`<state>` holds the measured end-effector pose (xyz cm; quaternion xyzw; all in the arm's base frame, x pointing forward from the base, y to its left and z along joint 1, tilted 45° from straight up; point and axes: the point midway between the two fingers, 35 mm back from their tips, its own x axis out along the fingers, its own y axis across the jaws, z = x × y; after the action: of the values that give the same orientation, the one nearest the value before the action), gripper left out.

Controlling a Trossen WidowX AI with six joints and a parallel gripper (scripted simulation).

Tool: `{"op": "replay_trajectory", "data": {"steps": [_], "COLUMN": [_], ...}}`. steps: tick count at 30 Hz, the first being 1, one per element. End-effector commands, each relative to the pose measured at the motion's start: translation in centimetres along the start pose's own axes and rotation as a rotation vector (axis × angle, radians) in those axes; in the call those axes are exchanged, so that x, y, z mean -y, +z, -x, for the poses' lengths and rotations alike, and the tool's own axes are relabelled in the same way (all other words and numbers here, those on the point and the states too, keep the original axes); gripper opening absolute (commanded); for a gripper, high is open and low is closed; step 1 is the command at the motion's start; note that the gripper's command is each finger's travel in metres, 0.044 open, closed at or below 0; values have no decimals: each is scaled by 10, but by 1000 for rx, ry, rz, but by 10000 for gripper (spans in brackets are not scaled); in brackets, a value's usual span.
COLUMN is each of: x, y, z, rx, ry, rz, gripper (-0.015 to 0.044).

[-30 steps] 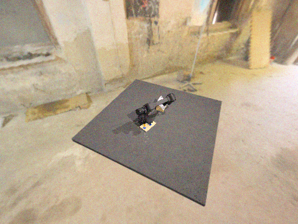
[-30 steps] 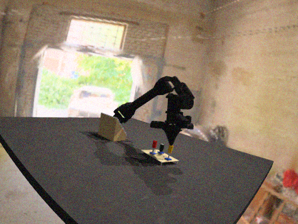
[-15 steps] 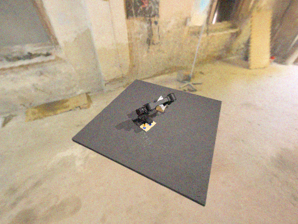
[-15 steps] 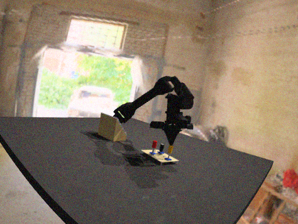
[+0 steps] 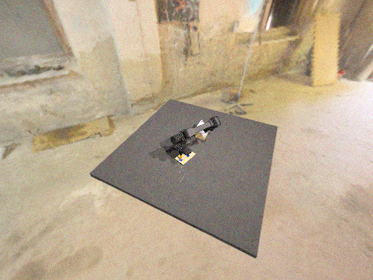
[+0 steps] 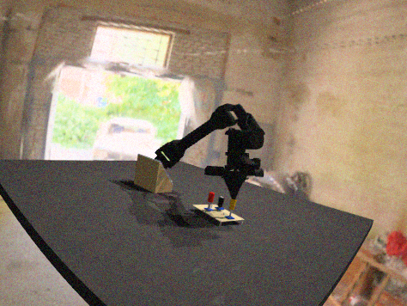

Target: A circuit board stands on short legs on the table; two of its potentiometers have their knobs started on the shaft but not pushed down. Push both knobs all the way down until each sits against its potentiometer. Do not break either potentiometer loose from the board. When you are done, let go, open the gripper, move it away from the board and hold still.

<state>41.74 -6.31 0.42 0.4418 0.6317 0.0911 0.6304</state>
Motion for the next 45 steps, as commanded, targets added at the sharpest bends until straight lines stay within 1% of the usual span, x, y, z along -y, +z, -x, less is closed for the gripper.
{"op": "replay_trajectory", "data": {"steps": [1,45], "x": [-3,-3], "y": [-4,-7], "z": [-30,-46], "rx": [-42,-42], "ry": [-4,-3], "rz": [20,20], "gripper": [0,0]}}
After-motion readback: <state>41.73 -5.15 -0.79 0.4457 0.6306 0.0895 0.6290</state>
